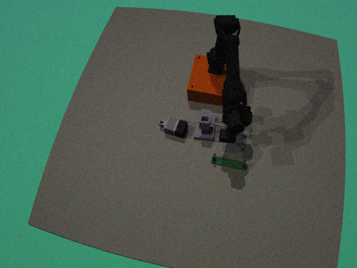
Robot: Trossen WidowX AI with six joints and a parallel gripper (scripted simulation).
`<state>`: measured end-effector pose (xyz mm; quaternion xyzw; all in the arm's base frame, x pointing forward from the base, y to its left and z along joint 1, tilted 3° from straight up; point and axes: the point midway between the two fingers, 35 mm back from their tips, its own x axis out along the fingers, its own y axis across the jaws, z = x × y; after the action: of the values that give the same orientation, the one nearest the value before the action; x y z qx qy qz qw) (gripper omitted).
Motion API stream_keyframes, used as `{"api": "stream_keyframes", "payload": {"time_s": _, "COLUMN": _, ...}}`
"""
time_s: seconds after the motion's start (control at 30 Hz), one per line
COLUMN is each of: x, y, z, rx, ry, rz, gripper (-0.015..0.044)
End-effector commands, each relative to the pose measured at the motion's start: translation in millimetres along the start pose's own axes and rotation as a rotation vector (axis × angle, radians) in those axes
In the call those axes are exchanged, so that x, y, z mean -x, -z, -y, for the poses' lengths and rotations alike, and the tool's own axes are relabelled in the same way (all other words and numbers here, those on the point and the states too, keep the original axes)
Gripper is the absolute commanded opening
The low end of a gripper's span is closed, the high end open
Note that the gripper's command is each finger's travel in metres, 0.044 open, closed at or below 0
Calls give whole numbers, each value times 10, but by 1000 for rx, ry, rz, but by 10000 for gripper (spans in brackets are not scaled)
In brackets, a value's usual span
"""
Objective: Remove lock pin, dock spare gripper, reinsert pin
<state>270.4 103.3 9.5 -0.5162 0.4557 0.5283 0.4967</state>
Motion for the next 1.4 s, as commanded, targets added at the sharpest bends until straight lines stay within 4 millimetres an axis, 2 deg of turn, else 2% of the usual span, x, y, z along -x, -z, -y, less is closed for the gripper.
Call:
{"api": "stream_keyframes", "payload": {"time_s": 0.0, "x": -62, "y": -3, "z": -23, "rx": -4, "ry": -7, "rz": 3, "gripper": 300}}
{"api": "stream_keyframes", "payload": {"time_s": 0.17, "x": -62, "y": -3, "z": -23, "rx": -4, "ry": -7, "rz": 3, "gripper": 300}}
{"api": "stream_keyframes", "payload": {"time_s": 0.53, "x": -62, "y": -3, "z": -23, "rx": -4, "ry": -7, "rz": 3, "gripper": 11}}
{"api": "stream_keyframes", "payload": {"time_s": 0.57, "x": -62, "y": -3, "z": -23, "rx": -4, "ry": -7, "rz": 3, "gripper": 0}}
{"api": "stream_keyframes", "payload": {"time_s": 0.9, "x": -61, "y": -4, "z": -22, "rx": -4, "ry": -7, "rz": 5, "gripper": 0}}
{"api": "stream_keyframes", "payload": {"time_s": 1.37, "x": 27, "y": -89, "z": -22, "rx": 9, "ry": -7, "rz": 124, "gripper": 0}}
